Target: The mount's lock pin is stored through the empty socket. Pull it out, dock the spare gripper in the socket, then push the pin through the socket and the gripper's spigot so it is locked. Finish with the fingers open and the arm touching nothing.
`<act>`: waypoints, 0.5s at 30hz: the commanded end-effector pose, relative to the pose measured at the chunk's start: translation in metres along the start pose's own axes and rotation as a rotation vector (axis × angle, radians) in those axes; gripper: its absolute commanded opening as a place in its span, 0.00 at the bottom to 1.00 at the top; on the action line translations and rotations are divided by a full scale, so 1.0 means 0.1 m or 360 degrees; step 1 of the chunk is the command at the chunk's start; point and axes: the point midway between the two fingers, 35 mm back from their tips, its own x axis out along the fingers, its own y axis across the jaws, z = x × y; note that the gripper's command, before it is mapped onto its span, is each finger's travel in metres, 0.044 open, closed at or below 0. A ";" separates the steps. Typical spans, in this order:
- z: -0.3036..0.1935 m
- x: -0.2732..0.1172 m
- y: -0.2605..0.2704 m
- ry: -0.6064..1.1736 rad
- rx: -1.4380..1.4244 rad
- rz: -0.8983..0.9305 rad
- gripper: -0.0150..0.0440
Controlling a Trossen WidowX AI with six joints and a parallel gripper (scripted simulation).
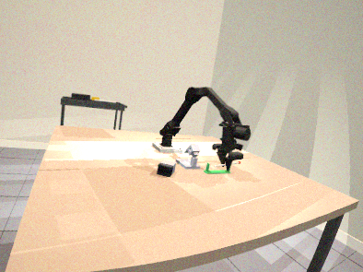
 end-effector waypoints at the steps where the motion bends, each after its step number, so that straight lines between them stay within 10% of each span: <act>1: -0.02 0.06 0.03 0.0011 -0.0005 0.0017 0.56; 10: -0.02 0.06 0.03 0.0011 -0.0005 0.0017 0.56; 15: -0.02 0.06 0.03 0.0011 -0.0005 0.0017 0.34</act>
